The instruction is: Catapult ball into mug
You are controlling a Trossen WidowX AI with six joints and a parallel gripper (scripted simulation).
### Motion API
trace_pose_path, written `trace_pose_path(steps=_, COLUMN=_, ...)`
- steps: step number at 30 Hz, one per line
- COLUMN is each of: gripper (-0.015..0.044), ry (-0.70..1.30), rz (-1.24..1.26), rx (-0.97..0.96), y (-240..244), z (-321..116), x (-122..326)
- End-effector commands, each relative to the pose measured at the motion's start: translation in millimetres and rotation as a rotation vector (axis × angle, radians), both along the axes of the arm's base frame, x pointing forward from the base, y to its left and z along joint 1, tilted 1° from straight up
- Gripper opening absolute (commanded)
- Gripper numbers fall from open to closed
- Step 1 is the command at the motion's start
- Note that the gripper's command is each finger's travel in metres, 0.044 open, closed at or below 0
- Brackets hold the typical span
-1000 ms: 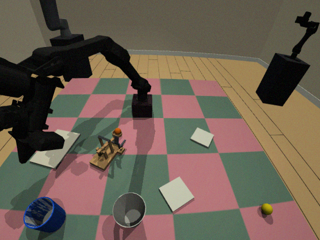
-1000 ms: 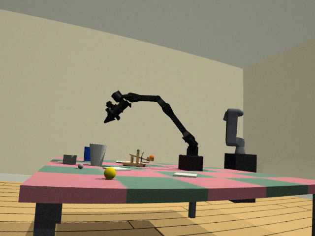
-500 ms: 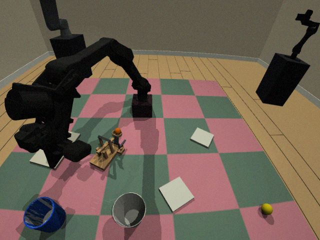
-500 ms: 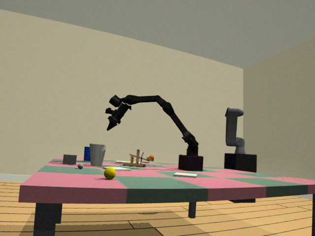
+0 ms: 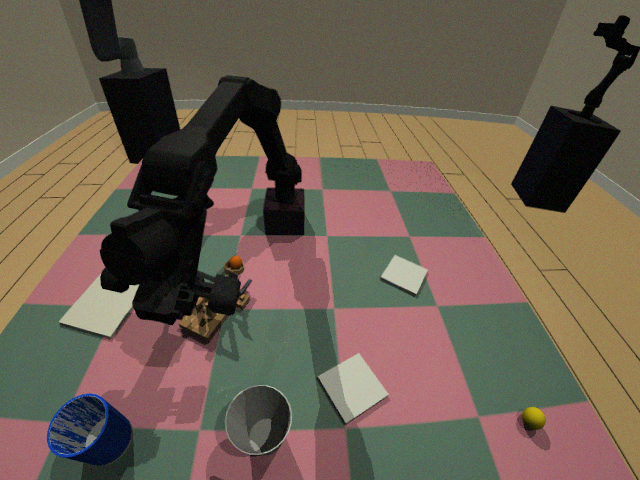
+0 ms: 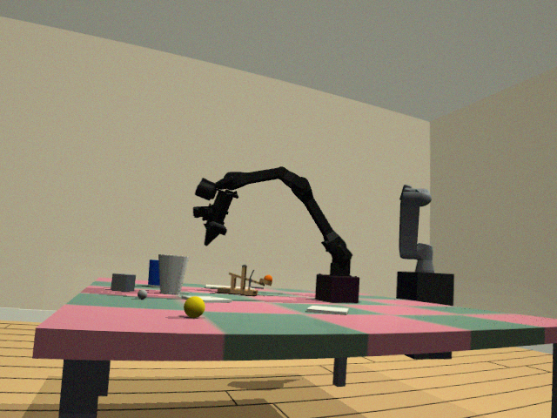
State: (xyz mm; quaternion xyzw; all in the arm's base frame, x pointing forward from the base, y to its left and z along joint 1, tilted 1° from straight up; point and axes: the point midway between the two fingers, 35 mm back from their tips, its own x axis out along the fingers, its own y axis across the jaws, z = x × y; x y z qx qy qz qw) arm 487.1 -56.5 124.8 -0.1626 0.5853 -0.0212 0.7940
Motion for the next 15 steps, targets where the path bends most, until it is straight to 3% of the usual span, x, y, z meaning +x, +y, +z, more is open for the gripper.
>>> trace_pose_path(steps=1, gripper=0.0, ry=0.088, rz=0.078, rx=-0.056, y=11.7, z=-9.1, x=-19.4)
trace_pose_path(steps=15, gripper=0.0, ry=0.393, rz=0.359, rx=-0.231, y=42.5, z=-38.8, x=-85.7)
